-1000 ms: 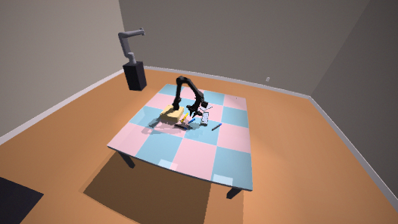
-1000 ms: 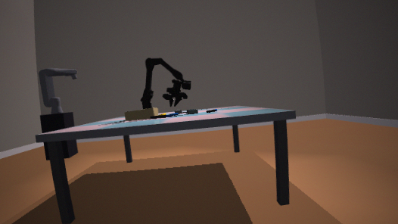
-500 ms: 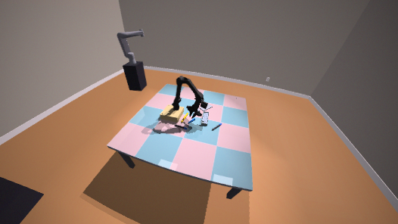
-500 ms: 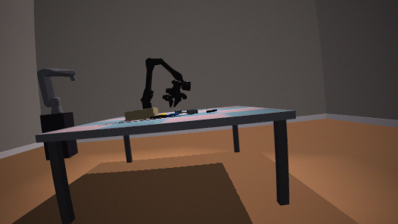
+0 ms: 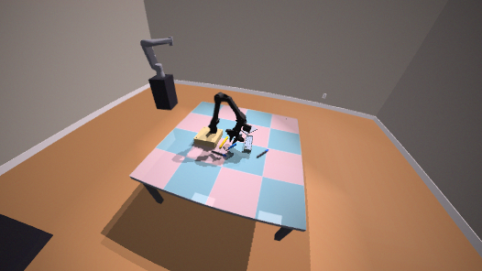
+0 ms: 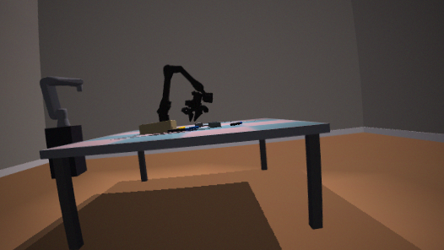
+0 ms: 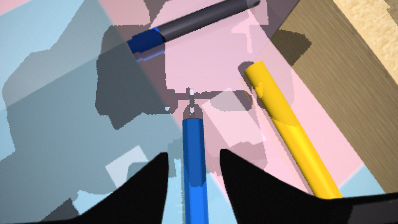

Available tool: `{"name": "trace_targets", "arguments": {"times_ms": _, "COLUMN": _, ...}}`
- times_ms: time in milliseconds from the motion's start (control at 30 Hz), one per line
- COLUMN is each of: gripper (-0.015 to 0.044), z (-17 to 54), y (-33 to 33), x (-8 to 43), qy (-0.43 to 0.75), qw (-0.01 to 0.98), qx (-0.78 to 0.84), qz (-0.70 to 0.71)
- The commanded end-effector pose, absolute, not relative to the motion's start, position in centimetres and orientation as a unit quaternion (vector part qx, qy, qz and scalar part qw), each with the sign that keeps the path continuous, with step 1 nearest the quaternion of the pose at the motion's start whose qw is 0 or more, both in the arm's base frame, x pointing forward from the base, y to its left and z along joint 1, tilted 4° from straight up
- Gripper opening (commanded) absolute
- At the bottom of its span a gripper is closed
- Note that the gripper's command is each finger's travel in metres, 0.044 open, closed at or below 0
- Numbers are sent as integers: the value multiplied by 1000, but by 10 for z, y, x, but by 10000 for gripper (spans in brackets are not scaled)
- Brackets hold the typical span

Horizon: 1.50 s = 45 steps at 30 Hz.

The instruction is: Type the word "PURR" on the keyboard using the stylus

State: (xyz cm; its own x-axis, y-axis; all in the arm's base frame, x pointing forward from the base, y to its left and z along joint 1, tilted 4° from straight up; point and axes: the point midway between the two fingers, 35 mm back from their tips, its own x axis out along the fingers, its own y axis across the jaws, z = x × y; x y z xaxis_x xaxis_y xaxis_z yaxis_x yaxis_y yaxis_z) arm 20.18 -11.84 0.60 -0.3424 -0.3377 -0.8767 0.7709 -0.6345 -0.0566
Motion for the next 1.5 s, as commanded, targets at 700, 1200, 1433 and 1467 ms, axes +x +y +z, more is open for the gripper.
{"name": "trace_targets", "arguments": {"times_ms": 700, "gripper": 150, "z": -14, "y": -118, "x": 198, "qy": 238, "qw": 352, "qx": 448, "qz": -786}}
{"name": "trace_targets", "arguments": {"times_ms": 1200, "gripper": 150, "z": -25, "y": -118, "x": 198, "qy": 239, "qw": 352, "qx": 448, "qz": -786}}
{"name": "trace_targets", "arguments": {"times_ms": 1433, "gripper": 150, "z": -30, "y": -117, "x": 198, "qy": 239, "qw": 352, "qx": 448, "qz": -786}}
{"name": "trace_targets", "arguments": {"times_ms": 1467, "gripper": 150, "z": -31, "y": -117, "x": 198, "qy": 239, "qw": 352, "qx": 448, "qz": -786}}
